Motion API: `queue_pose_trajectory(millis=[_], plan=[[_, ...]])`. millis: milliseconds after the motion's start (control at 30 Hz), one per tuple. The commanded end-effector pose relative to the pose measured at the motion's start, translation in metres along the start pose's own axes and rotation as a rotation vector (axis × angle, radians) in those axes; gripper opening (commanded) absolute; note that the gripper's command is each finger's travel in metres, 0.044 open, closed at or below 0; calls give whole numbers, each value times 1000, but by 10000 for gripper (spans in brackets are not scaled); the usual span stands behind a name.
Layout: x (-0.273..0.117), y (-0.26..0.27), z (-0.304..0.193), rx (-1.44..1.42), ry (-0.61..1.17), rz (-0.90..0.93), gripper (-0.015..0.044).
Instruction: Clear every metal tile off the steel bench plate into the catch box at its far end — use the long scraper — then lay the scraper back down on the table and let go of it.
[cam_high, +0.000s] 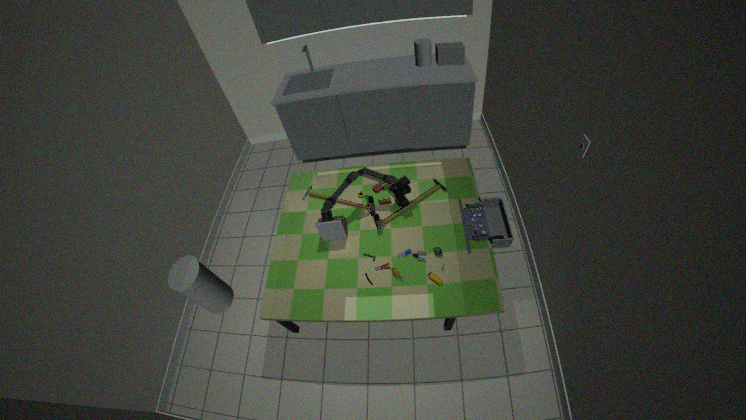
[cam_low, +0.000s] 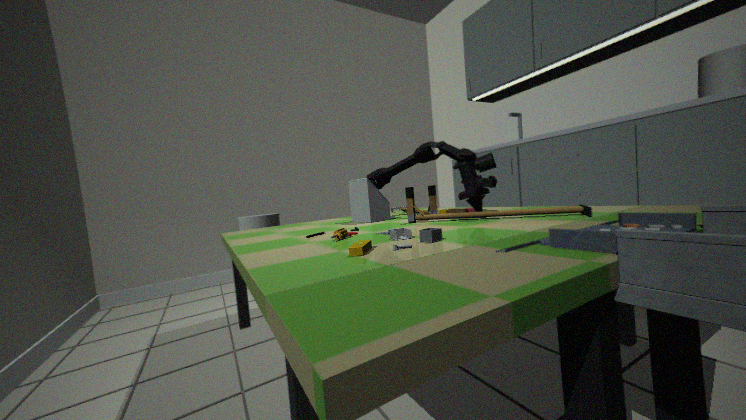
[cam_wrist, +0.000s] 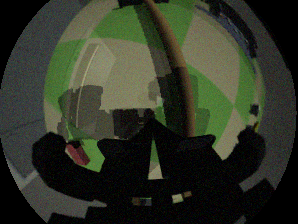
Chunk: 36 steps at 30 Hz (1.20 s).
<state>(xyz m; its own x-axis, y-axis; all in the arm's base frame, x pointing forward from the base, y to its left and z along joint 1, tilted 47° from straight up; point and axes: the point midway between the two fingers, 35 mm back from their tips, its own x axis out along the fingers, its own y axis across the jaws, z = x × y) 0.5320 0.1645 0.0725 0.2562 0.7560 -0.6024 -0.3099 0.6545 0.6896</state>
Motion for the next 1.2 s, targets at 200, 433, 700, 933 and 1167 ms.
queue_pose_trajectory(millis=[200, 433, 700, 933, 1167], plan=[[5, -12, 1, 2, 8, -4, 0], [6, -19, 3, 1, 7, -4, 0], [6, -26, 5, -1, 6, -5, 0], [6, -33, 7, -2, 5, -5, 0], [7, -40, 9, -4, 4, -5, 0]])
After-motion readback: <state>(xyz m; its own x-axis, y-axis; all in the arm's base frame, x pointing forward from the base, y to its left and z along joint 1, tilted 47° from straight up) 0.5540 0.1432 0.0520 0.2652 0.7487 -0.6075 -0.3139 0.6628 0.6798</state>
